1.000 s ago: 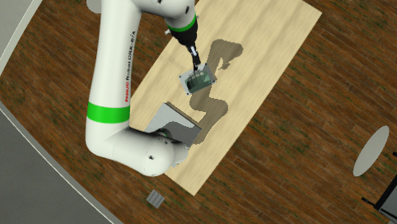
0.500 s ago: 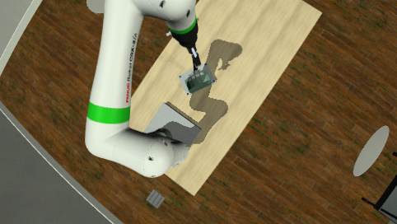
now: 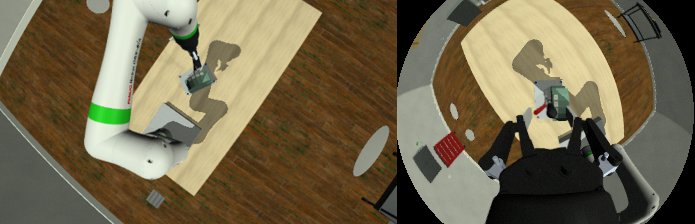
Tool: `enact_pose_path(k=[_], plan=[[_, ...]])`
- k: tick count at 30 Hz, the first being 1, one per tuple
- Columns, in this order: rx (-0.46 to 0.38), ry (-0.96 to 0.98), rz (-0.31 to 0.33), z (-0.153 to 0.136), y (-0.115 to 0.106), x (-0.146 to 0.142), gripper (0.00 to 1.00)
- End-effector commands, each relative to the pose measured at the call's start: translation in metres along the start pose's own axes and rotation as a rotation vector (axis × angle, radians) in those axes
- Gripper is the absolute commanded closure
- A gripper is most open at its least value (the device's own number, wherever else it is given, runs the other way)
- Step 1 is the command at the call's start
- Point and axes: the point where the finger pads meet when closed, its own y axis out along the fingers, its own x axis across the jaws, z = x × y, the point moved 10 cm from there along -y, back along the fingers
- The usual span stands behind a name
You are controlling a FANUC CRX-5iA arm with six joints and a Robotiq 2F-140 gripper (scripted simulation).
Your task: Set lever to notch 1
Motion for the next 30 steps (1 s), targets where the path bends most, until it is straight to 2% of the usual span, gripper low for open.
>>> enact_pose_path(k=[1, 15, 30], plan=[[0.001, 0.0, 0.0, 0.0, 0.001, 0.0, 0.43], [0.001, 0.0, 0.0, 0.0, 0.027, 0.0, 0.43], [0.001, 0.0, 0.0, 0.0, 0.032, 0.0, 0.43]])
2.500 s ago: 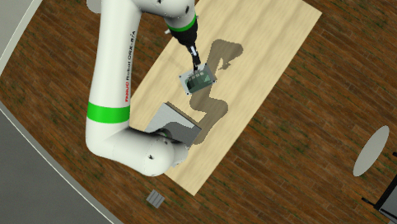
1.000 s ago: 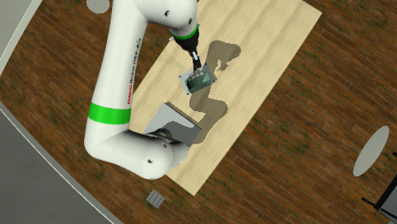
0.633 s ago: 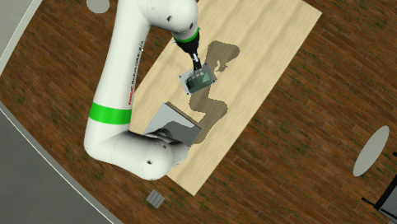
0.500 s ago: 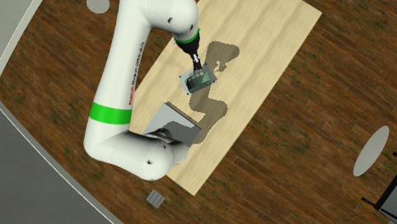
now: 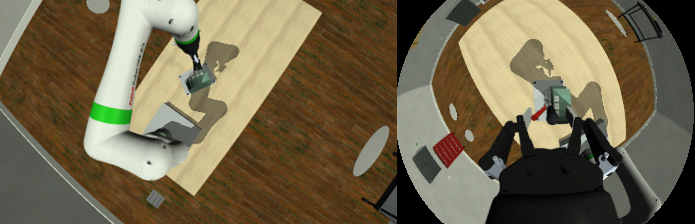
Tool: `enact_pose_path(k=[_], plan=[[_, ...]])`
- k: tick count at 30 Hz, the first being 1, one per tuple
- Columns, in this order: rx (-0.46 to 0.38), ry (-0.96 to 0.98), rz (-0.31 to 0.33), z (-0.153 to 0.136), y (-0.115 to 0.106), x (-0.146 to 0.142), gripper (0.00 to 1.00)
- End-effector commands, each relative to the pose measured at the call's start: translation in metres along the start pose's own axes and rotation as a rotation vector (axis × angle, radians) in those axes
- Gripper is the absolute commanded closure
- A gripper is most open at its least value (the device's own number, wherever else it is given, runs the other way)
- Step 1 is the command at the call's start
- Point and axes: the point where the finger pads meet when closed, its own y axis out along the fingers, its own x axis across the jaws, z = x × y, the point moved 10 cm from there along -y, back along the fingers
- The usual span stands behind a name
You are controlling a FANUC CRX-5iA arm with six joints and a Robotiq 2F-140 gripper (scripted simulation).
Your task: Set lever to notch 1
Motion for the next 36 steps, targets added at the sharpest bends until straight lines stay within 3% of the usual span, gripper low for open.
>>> enact_pose_path(k=[1, 33, 34, 36], plan=[[0.0, 0.0, 0.0, 0.0, -0.0002, 0.0, 0.43], [0.0, 0.0, 0.0, 0.0, -0.0002, 0.0, 0.43], [0.0, 0.0, 0.0, 0.0, -0.0002, 0.0, 1.0], [0.0, 0.0, 0.0, 0.0, -0.0002, 0.0, 1.0]])
